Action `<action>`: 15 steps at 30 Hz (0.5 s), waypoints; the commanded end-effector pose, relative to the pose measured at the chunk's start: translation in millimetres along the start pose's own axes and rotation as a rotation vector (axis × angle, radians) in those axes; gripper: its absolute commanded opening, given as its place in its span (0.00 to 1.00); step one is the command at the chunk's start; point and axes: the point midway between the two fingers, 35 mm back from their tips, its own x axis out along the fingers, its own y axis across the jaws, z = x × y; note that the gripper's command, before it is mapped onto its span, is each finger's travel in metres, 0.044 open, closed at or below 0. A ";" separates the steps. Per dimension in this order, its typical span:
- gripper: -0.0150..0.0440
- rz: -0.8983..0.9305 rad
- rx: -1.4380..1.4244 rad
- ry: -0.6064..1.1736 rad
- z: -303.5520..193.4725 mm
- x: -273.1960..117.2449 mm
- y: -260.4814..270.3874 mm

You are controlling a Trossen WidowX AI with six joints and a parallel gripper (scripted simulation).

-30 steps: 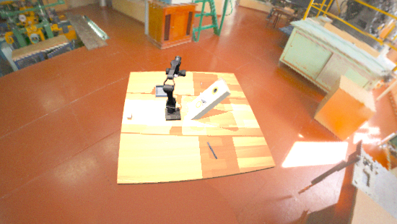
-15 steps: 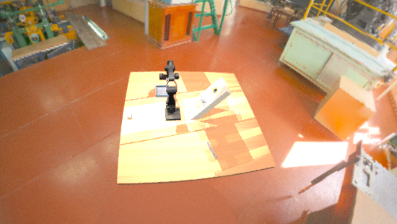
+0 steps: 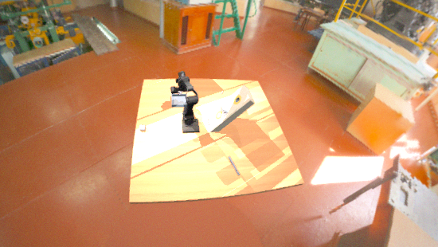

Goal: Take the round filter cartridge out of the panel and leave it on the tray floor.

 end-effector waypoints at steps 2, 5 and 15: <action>0.25 0.001 -0.005 -0.003 -7.3 15.7 1.8; 0.25 0.001 -0.005 -0.003 -13.0 27.2 1.7; 0.25 0.001 -0.005 -0.003 -35.9 61.1 1.8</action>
